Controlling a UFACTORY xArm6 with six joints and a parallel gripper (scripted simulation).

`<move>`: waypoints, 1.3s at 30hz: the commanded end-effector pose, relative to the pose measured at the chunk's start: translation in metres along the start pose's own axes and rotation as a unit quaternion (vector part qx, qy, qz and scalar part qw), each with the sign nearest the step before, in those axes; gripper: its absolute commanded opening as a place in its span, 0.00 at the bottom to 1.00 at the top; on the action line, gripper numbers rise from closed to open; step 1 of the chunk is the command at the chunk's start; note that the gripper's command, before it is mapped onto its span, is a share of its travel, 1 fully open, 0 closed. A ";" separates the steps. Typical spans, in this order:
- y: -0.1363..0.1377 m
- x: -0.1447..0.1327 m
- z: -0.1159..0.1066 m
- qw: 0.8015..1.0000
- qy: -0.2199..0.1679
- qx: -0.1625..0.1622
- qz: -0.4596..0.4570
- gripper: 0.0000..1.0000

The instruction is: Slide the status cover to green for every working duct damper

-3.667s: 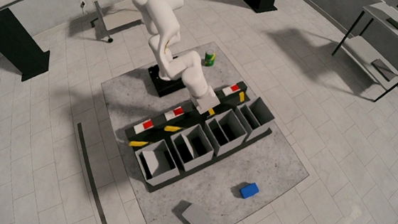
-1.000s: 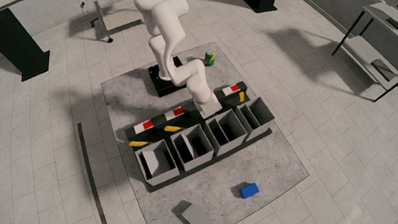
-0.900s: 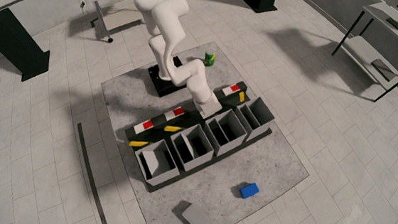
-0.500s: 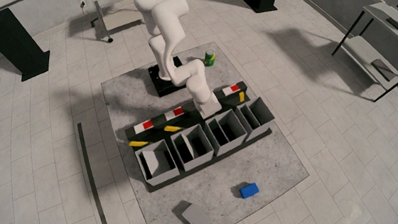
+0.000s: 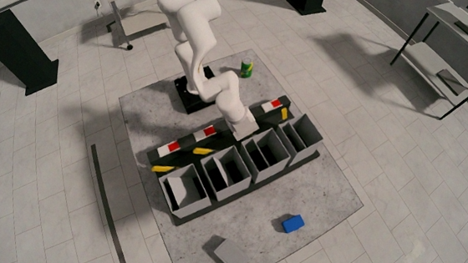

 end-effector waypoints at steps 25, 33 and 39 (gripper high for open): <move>0.020 0.000 0.000 0.996 0.008 0.091 -0.001 0.19; 0.026 0.000 0.002 0.992 0.010 0.123 -0.001 0.19; 0.029 -0.001 0.003 0.991 0.011 0.136 -0.001 0.19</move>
Point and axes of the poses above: the point where the finger pads meet when closed, its own z axis out along the fingers, its own y axis across the jaws, x = y × z, the point moved 1 cm from there along -z, back along the fingers, and after that the axes turned 4 degrees about -z, right-handed, at the moved point
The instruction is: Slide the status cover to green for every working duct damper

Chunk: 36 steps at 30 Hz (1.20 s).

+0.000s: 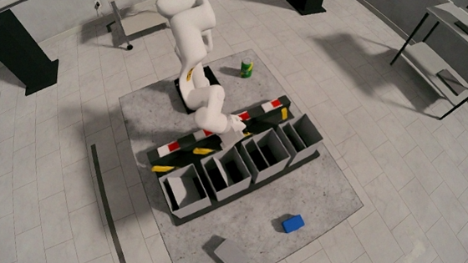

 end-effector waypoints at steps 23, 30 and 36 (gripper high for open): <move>0.008 0.001 -0.001 0.999 0.004 0.038 -0.002 0.19; 0.008 0.001 -0.001 0.999 0.004 0.038 -0.002 0.19; 0.008 0.001 -0.001 0.999 0.004 0.038 -0.002 0.19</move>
Point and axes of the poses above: the point where the finger pads meet when closed, its own z axis out along the fingers, its own y axis across the jaws, x = y × z, the point moved 1 cm from there along -z, back along the fingers, and after that the axes turned 4 degrees about -z, right-handed, at the moved point
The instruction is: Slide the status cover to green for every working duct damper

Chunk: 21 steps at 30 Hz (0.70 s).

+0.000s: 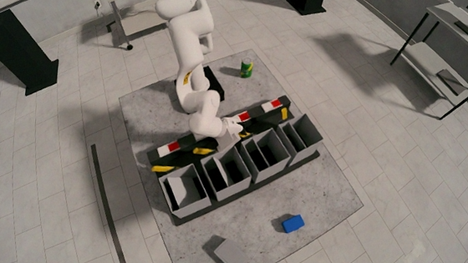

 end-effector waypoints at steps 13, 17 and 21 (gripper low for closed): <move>-0.001 0.001 -0.001 1.000 0.002 0.000 -0.001 0.35; -0.001 0.001 -0.001 1.000 0.002 0.000 -0.001 0.39; -0.001 0.001 -0.001 1.000 0.002 0.000 -0.001 0.39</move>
Point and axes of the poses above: the point where the finger pads meet when closed, its own z axis out along the fingers, its own y axis across the jaws, x = y × z, the point moved 1 cm from there along -z, back along the fingers, and after that the axes turned 4 degrees about -z, right-handed, at the moved point
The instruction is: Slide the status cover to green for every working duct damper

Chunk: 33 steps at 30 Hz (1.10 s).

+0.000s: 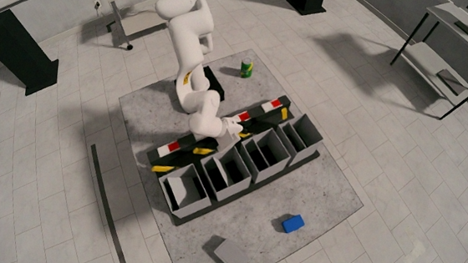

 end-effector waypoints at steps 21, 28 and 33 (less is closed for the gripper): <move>-0.001 0.001 -0.029 1.000 0.002 0.000 -0.001 0.39; -0.001 0.001 -0.049 1.000 0.002 0.000 -0.001 0.39; -0.001 0.001 -0.067 1.000 0.002 0.000 -0.001 0.39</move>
Point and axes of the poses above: the point where the finger pads meet when closed, its own z axis out along the fingers, its own y axis across the jaws, x = y × z, the point moved 1 cm from there along -z, back along the fingers, and after that the axes turned 4 degrees about -z, right-handed, at the moved point
